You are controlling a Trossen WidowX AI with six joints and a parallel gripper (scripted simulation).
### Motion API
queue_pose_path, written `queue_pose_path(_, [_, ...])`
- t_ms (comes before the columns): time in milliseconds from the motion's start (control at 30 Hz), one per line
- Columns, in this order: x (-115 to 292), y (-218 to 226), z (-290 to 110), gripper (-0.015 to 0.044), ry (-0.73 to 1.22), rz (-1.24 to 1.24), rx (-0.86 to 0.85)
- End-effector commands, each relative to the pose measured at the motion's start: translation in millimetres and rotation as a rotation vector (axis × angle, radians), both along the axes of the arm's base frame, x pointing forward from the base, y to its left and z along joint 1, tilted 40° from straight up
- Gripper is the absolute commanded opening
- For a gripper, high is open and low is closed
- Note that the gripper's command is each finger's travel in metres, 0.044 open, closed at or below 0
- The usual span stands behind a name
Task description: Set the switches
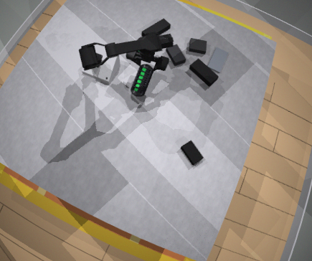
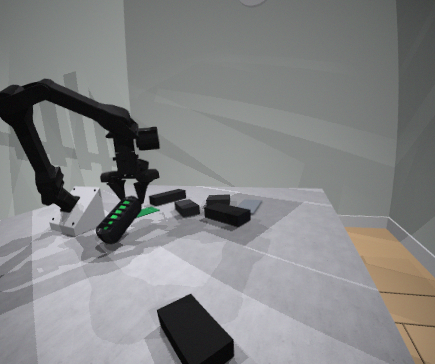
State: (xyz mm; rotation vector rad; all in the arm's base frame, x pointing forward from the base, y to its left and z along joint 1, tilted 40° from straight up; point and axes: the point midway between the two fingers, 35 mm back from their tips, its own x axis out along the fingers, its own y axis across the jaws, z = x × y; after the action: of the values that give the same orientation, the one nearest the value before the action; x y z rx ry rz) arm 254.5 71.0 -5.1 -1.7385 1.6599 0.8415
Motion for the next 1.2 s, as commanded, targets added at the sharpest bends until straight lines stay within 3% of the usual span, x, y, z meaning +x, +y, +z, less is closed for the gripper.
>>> queue_pose_path(0, [-1,-5,-3,0.0335,0.010,0.001,-0.008])
queue_pose_path(1167, [-1,-20,-20,0.0336,0.010,0.001,-0.009])
